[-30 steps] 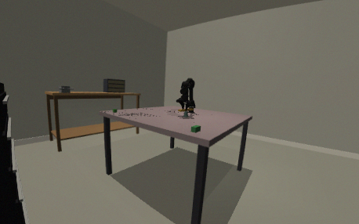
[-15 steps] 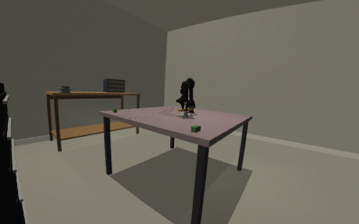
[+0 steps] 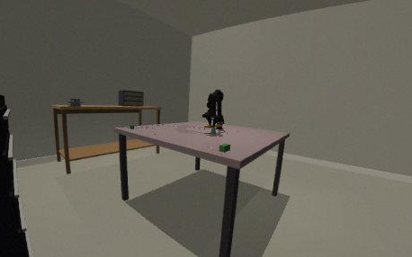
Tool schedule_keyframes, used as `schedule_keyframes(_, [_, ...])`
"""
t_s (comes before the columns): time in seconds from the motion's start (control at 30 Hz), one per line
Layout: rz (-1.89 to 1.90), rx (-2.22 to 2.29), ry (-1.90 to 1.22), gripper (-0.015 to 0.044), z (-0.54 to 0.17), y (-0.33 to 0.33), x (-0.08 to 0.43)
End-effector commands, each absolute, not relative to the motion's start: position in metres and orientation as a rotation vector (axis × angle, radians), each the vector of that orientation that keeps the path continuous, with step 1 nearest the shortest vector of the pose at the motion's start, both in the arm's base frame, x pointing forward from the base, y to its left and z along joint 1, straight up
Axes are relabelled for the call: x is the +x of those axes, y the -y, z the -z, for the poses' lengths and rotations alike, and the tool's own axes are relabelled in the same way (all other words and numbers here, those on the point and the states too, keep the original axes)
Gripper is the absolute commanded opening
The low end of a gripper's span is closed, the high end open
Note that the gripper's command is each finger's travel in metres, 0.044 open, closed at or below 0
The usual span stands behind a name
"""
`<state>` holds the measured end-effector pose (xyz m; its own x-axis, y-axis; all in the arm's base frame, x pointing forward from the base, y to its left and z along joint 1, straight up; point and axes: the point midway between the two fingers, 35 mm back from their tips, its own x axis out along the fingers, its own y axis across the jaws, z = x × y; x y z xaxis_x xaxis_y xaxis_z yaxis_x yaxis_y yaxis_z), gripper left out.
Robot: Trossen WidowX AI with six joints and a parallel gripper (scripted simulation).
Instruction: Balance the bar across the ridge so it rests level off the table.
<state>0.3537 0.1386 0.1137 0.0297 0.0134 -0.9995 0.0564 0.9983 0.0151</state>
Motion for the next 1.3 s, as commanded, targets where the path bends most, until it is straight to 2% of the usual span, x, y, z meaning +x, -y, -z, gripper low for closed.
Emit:
schedule_keyframes(0.0, [0.033,0.055,-1.541,0.0185,-0.114,-0.139,0.354])
schedule_keyframes(0.37, [0.033,0.055,-1.541,0.0185,-0.114,-0.139,0.354])
schedule_keyframes(0.7, [0.033,0.055,-1.541,0.044,-0.114,-0.139,0.354])
schedule_keyframes(0.83, [0.032,0.057,-1.537,0.044,-0.122,-0.139,0.355])
schedule_keyframes(1.07, [0.017,0.071,-1.494,0.044,-0.205,-0.138,0.351])
schedule_keyframes(1.27, [0.016,0.073,-1.49,0.044,-0.213,-0.137,0.349])
